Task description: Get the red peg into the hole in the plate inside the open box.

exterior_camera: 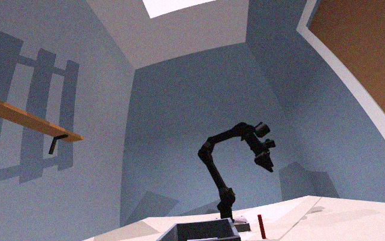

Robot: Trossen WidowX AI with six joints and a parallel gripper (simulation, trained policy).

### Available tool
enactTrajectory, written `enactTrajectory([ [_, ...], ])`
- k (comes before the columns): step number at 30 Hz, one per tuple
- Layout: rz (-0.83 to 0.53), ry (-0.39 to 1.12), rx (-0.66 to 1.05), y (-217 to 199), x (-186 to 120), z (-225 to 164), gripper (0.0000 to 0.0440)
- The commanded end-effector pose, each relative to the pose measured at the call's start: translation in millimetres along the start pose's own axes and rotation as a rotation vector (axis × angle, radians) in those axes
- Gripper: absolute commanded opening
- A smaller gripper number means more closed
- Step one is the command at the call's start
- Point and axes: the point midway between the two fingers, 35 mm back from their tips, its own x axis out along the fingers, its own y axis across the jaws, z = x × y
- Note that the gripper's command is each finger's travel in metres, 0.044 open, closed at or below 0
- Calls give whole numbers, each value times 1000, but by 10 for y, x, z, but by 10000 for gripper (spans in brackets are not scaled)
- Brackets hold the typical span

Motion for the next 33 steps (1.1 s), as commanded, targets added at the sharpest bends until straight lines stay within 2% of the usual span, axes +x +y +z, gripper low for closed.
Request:
enactTrajectory([
  [1, -40, 3, 125, -152, 26, 2, 440],
  [18, -207, 2, 694, -825, 126, -78, 440],
  [33, -365, 20, 1192, -1395, 288, -351, 440],
])
